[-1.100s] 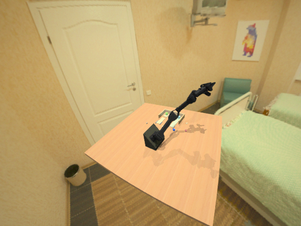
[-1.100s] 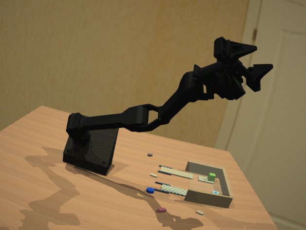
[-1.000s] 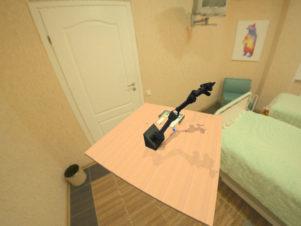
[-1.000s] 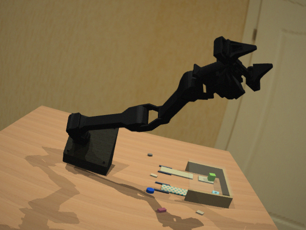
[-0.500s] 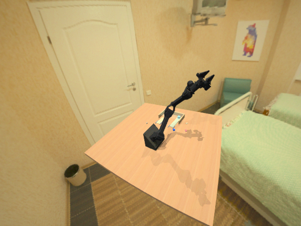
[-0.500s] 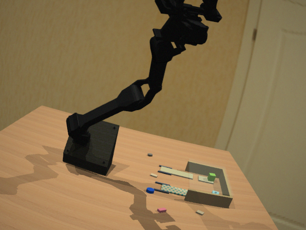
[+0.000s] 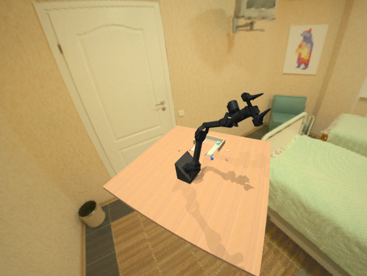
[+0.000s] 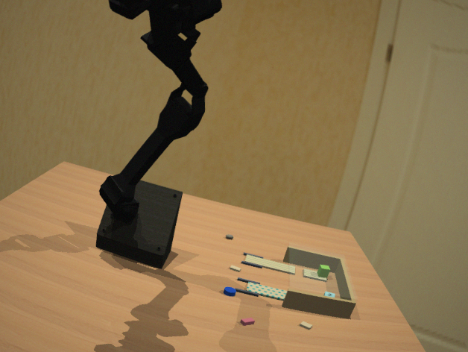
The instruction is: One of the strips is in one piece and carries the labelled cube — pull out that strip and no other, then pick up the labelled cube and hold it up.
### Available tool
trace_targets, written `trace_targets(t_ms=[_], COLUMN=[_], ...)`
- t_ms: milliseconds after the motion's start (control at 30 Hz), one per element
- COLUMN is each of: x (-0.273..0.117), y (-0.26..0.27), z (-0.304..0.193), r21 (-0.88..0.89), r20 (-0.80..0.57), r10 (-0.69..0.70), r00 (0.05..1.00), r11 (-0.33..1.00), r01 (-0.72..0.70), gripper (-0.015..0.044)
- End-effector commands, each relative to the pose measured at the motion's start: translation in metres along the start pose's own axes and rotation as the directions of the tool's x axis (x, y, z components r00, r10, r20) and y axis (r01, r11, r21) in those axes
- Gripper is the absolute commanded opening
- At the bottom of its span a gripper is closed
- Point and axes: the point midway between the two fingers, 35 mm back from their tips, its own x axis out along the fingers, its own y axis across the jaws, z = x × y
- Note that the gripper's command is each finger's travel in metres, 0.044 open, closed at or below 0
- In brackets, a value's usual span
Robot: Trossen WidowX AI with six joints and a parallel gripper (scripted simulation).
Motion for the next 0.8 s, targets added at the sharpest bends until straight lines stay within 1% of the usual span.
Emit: trace_targets(t_ms=[0, 167, 333, 533, 633, 767], x=[0.004, 0.003, -0.008, -0.034, -0.042, -0.066], y=[0.046, 0.118, 0.19, 0.264, 0.272, 0.3], z=[-0.023, -0.037, -0.026, 0.016, 0.039, 0.079], r21=[0.187, 0.409, 0.595, 0.751, 0.805, 0.836], r20=[-0.011, -0.022, 0.02, 0.128, 0.203, 0.291], r10=[0.088, 0.234, 0.379, 0.528, 0.534, 0.591], r00=[0.996, 0.972, 0.925, 0.839, 0.821, 0.752], r11=[0.979, 0.889, 0.739, 0.501, 0.386, 0.226], r01=[-0.084, -0.205, -0.316, -0.43, -0.451, -0.501], gripper=[0.04, 0.04, 0.04, 0.04, 0.04, 0.04])
